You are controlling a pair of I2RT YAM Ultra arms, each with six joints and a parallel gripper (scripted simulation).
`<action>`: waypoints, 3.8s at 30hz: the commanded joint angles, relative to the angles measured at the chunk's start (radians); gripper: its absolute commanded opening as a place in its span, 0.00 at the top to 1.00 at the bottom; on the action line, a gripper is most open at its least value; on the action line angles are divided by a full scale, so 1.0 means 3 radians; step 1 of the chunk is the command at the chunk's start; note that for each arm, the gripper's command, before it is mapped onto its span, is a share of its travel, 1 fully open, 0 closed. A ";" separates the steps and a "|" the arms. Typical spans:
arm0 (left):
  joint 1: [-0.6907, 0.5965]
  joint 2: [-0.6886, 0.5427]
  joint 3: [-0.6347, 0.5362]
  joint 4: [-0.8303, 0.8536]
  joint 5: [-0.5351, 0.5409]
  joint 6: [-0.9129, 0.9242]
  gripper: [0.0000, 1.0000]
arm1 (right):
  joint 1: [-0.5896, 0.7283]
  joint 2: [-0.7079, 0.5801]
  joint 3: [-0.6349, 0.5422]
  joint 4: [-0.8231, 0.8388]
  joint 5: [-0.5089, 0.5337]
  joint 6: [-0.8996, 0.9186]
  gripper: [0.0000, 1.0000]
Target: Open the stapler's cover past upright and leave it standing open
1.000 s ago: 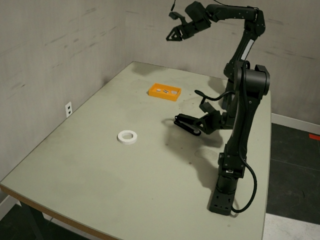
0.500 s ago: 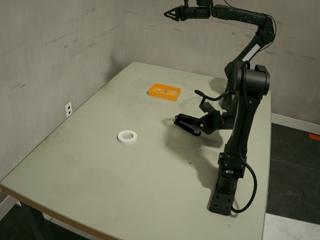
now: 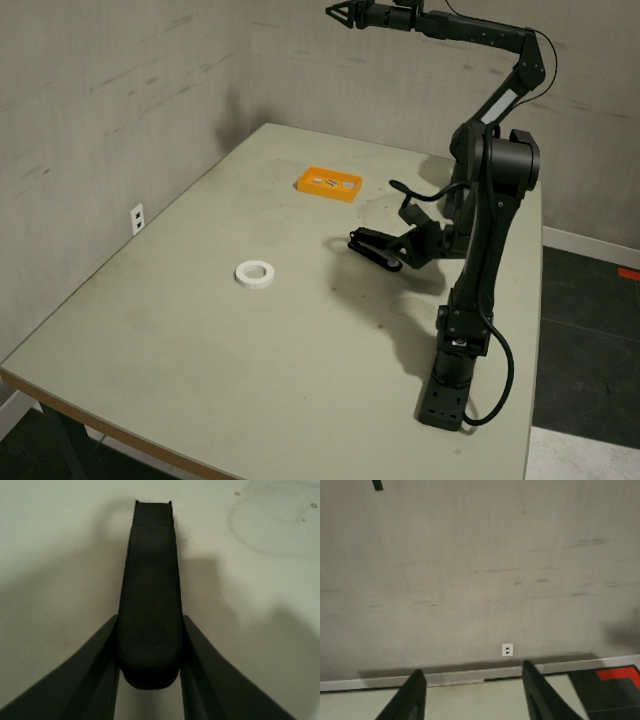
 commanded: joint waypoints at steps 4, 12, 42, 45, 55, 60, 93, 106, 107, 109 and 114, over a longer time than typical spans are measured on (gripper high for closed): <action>0.0081 -0.0197 0.0151 -0.0392 0.0120 -0.0058 0.78 | -0.0024 0.0019 -0.0018 0.0054 -0.0102 -0.0023 0.43; 0.0234 -0.0473 0.0466 -0.1239 0.0431 -0.0154 0.78 | -0.0024 0.0019 -0.0018 0.0054 -0.0103 -0.0023 0.43; 0.0816 -0.0312 0.1856 -0.3333 0.1459 -0.0118 0.78 | -0.0024 0.0019 -0.0018 0.0054 -0.0103 -0.0023 0.43; 0.0884 -0.0243 0.2034 -0.3531 0.1568 -0.0096 0.78 | -0.0024 0.0019 -0.0018 0.0054 -0.0103 -0.0023 0.43; 0.1059 -0.0010 0.2538 -0.4052 0.1846 -0.0022 0.78 | -0.0024 0.0019 -0.0018 0.0054 -0.0103 -0.0023 0.43; 0.1163 0.0158 0.2862 -0.4367 0.2007 0.0031 0.78 | -0.0024 0.0019 -0.0018 0.0054 -0.0103 -0.0023 0.43; 0.1411 0.0757 0.3901 -0.5289 0.2388 0.0185 0.78 | 0.1087 -0.0774 0.0039 -0.1675 -0.0197 -0.0053 0.43; 0.1411 0.0757 0.3901 -0.5289 0.2388 0.0185 0.78 | 0.2144 -0.1482 0.0108 -0.2973 -0.0222 -0.0105 0.43; 0.1411 0.0757 0.3901 -0.5289 0.2388 0.0185 0.78 | 0.2201 -0.1537 0.0111 -0.3065 -0.0231 -0.0112 0.43; 0.1411 0.0757 0.3901 -0.5289 0.2388 0.0185 0.78 | 0.2296 -0.1644 0.0117 -0.3235 -0.0247 -0.0127 0.43; 0.1411 0.0757 0.3901 -0.5289 0.2388 0.0185 0.78 | 0.2444 -0.1862 0.0141 -0.3556 -0.0285 -0.0158 0.43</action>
